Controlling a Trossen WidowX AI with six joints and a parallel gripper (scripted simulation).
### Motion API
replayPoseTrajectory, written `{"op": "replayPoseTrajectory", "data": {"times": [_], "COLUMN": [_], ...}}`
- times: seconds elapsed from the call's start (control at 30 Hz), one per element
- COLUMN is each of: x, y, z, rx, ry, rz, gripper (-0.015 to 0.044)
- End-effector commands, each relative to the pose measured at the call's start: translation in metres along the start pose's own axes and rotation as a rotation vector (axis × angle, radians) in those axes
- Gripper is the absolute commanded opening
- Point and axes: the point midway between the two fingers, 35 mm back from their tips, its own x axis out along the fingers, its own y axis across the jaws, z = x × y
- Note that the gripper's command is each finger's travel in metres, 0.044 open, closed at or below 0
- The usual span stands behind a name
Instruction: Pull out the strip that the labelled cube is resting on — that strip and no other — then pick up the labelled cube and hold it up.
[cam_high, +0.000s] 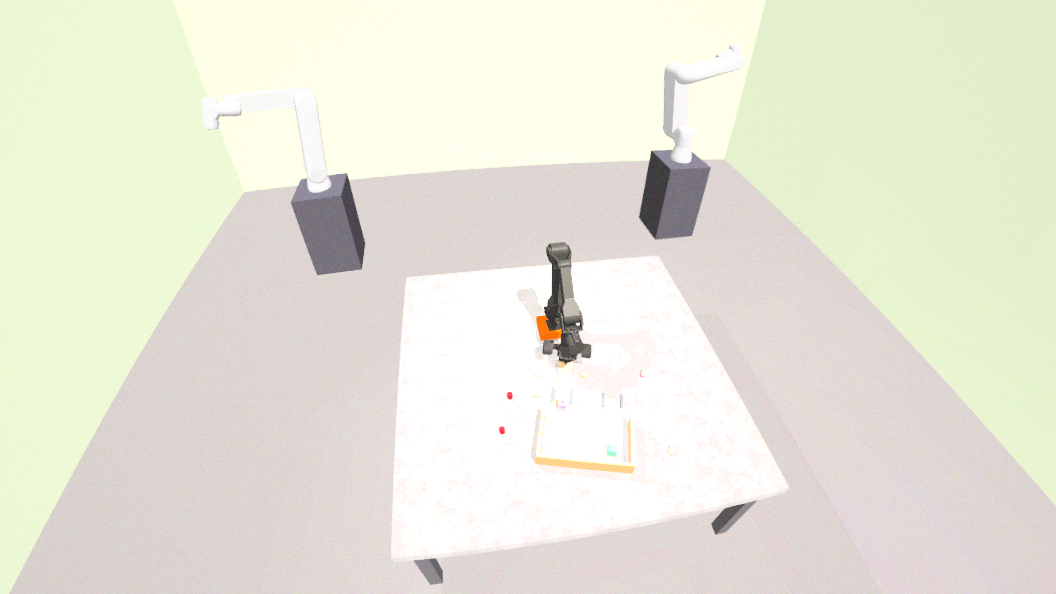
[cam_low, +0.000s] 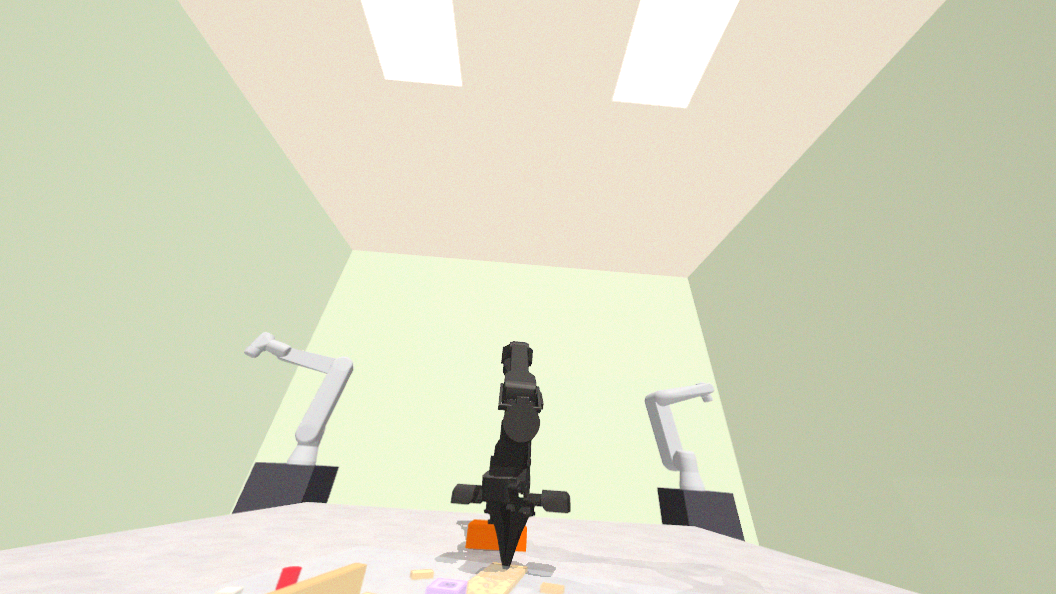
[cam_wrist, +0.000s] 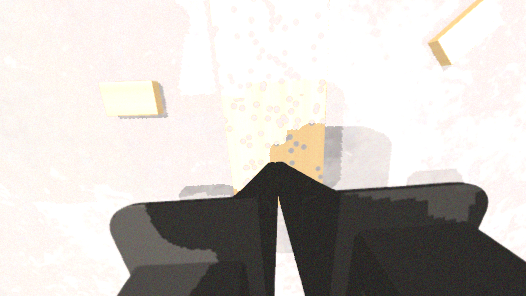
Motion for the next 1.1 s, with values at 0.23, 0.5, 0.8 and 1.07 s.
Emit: {"op": "replayPoseTrajectory", "data": {"times": [0.23, 0.5, 0.8, 1.07], "x": [0.005, 0.005, -0.042, -0.039], "y": [-0.002, -0.002, 0.000, 0.000], "z": [-0.011, -0.011, 0.003, 0.022], "rx": [0.003, 0.003, 0.003, -0.107], "ry": [0.037, 0.037, 0.036, 0.034], "rz": [-0.004, -0.004, -0.004, -0.002], "gripper": [0.0000, 0.0000, 0.0000, 0.0105]}}
